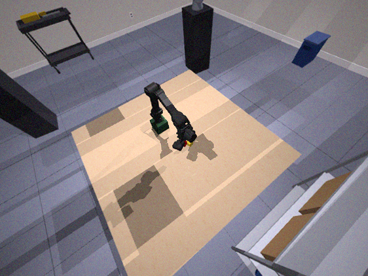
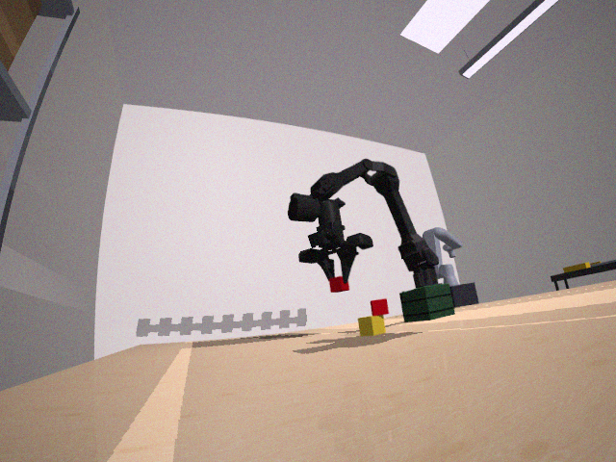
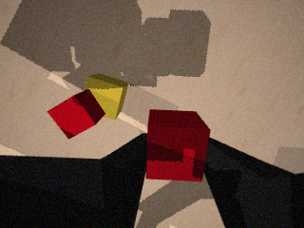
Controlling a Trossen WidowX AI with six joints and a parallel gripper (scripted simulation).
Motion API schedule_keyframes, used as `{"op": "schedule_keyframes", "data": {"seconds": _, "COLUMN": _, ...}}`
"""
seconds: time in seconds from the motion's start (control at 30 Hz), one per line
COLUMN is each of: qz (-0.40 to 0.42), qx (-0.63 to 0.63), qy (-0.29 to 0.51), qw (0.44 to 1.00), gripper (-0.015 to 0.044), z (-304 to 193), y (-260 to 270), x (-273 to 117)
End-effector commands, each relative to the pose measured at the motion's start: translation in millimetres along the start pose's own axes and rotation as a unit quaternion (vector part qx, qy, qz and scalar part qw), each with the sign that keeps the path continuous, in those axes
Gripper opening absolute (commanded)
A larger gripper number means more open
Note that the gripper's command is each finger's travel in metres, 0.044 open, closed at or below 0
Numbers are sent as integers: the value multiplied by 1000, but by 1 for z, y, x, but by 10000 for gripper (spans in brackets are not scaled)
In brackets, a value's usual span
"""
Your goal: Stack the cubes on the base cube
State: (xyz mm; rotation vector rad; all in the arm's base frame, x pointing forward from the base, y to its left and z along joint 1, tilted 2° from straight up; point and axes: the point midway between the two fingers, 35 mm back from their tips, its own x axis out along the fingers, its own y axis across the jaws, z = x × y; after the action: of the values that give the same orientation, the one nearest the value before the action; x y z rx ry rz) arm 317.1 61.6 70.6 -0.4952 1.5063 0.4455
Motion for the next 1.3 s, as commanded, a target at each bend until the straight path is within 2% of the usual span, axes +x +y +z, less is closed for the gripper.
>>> {"op": "schedule_keyframes", "data": {"seconds": 0.0, "qz": -1, "qx": 57, "qy": 0, "qw": 998, "gripper": 105, "z": 3, "y": 6, "x": 1}}
{"op": "schedule_keyframes", "data": {"seconds": 0.47, "qz": 0, "qx": 262, "qy": -1, "qw": 965, "gripper": 105, "z": 10, "y": 28, "x": 2}}
{"op": "schedule_keyframes", "data": {"seconds": 0.97, "qz": 1, "qx": 469, "qy": 0, "qw": 883, "gripper": 105, "z": 16, "y": 52, "x": 4}}
{"op": "schedule_keyframes", "data": {"seconds": 1.27, "qz": 1, "qx": 489, "qy": 0, "qw": 873, "gripper": 105, "z": 17, "y": 54, "x": 9}}
